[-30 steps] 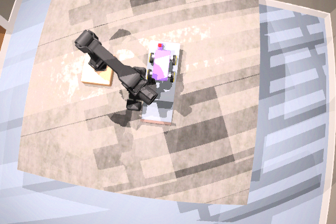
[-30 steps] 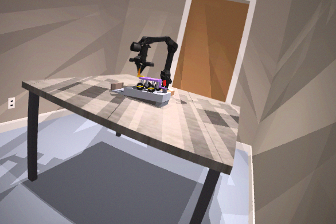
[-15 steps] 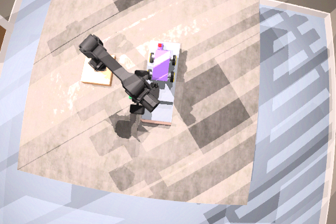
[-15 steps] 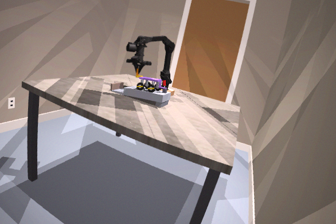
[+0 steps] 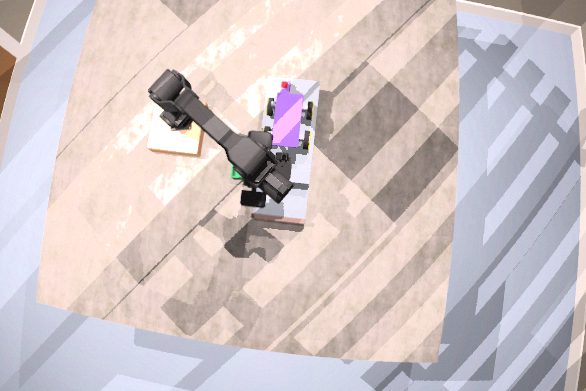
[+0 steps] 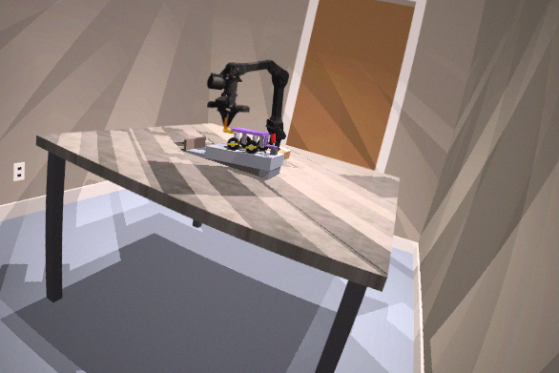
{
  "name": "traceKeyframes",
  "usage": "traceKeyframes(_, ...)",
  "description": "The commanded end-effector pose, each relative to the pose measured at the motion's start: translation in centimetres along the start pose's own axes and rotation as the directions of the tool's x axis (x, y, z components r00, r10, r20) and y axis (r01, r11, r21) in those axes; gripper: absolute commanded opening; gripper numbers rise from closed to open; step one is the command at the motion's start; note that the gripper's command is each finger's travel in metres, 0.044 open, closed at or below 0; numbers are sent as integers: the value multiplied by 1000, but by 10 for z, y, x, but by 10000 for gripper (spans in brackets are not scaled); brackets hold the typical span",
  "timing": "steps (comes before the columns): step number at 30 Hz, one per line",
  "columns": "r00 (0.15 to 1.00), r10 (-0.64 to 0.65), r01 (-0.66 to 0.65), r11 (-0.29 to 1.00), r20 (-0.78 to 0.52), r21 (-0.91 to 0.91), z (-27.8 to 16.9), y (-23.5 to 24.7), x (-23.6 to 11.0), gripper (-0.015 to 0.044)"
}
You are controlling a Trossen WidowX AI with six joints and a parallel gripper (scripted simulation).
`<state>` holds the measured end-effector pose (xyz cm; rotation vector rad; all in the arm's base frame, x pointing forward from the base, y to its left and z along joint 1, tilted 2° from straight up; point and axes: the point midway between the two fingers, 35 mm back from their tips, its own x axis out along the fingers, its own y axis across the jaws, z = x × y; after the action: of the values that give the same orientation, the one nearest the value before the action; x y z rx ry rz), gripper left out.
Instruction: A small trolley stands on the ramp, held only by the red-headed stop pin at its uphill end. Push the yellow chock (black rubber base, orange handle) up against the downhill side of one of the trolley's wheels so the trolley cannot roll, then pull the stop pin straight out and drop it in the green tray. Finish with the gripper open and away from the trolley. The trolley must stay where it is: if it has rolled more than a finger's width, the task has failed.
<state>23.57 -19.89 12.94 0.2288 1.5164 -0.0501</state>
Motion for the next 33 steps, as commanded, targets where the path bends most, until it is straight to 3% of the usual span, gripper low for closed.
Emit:
traceKeyframes(1,1000,5,-5,1000,2,6,0,0,10,0)
traceKeyframes(16,1000,6,-6,1000,2,6,1,2,50,0)
traceKeyframes(33,1000,7,-7,1000,2,6,-1,13,51,0)
